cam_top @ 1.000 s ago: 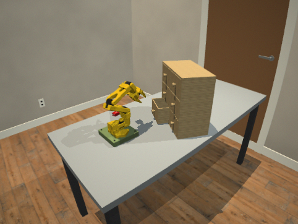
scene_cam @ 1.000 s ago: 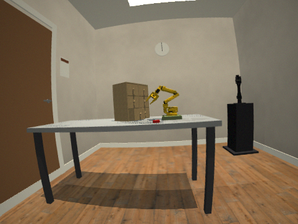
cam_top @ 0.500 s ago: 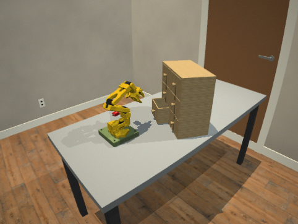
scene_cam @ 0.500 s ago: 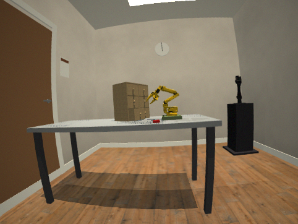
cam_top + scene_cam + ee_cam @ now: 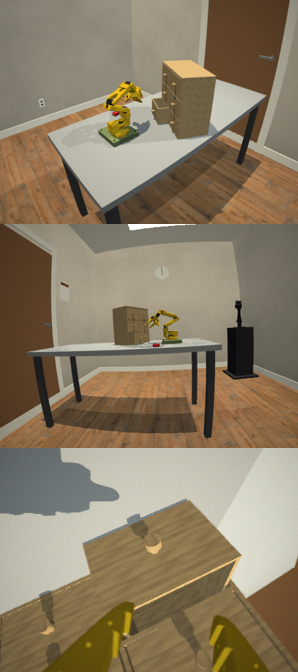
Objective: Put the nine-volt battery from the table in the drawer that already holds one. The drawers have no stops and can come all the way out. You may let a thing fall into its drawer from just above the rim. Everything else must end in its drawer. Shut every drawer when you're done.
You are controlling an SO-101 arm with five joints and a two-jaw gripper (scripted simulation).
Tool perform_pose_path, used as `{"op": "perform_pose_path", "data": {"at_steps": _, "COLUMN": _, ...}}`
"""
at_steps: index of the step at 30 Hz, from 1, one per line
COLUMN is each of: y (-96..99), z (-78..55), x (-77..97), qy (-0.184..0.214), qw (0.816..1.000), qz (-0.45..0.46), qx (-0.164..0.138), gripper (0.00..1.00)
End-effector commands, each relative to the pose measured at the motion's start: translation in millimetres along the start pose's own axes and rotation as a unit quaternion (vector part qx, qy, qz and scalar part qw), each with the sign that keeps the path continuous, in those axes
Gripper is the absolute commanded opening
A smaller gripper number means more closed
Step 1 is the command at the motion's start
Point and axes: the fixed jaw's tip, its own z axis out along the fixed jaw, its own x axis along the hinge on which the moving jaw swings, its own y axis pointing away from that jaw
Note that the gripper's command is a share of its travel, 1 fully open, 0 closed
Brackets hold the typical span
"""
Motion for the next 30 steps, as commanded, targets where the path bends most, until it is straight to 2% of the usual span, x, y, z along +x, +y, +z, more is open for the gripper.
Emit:
{"op": "perform_pose_path", "data": {"at_steps": 1, "y": -4.7, "z": -2.1, "x": 0.7, "qy": 0.004, "qw": 0.998, "qz": -0.053, "qx": 0.015, "gripper": 0.21}}
{"op": "perform_pose_path", "data": {"at_steps": 9, "y": -5.3, "z": -2.1, "x": 1.2, "qy": 0.004, "qw": 0.992, "qz": -0.128, "qx": 0.016, "gripper": 0.21}}
{"op": "perform_pose_path", "data": {"at_steps": 20, "y": -6.8, "z": -2.2, "x": 2.0, "qy": 0.004, "qw": 0.965, "qz": -0.262, "qx": 0.017, "gripper": 0.21}}
{"op": "perform_pose_path", "data": {"at_steps": 22, "y": -6.8, "z": -2.2, "x": 2.0, "qy": 0.004, "qw": 0.965, "qz": -0.262, "qx": 0.017, "gripper": 0.21}}
{"op": "perform_pose_path", "data": {"at_steps": 30, "y": -8.3, "z": -2.2, "x": 2.3, "qy": 0.005, "qw": 0.934, "qz": -0.357, "qx": 0.018, "gripper": 0.21}}
